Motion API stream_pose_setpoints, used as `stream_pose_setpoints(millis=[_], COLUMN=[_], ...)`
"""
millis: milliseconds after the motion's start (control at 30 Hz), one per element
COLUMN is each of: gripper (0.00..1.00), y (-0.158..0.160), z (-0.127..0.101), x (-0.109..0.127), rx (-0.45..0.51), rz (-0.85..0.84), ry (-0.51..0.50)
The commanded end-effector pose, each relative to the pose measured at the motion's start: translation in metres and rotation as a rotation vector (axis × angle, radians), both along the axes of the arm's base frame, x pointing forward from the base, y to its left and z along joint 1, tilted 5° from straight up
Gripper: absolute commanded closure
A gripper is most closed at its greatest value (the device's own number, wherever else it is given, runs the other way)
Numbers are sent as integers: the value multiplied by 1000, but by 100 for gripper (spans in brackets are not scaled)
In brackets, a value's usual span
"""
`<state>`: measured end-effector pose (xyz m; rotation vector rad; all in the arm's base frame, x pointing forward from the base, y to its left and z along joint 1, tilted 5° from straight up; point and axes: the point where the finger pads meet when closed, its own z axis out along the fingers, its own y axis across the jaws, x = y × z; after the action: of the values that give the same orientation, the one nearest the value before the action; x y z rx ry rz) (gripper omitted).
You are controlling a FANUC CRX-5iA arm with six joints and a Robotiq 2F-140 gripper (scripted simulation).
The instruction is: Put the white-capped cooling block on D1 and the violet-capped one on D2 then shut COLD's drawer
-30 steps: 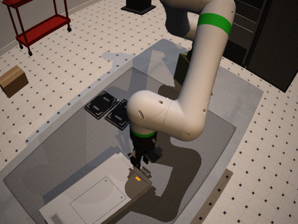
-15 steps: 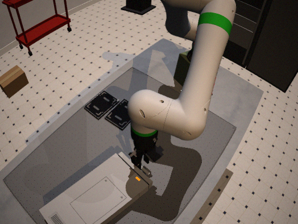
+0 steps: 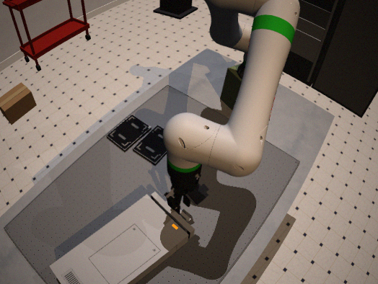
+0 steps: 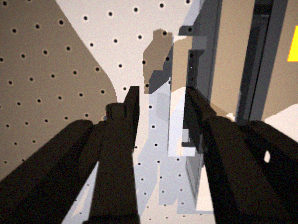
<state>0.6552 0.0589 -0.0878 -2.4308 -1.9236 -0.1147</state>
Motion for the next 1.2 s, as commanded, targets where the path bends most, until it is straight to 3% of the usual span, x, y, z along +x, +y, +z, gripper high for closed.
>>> stream_pose_setpoints(millis=[0, 1167], gripper=[66, 66], y=[0, 3], z=[1, 1], x=[0, -10], rx=[0, 0], rz=[0, 0], ry=[-2, -2])
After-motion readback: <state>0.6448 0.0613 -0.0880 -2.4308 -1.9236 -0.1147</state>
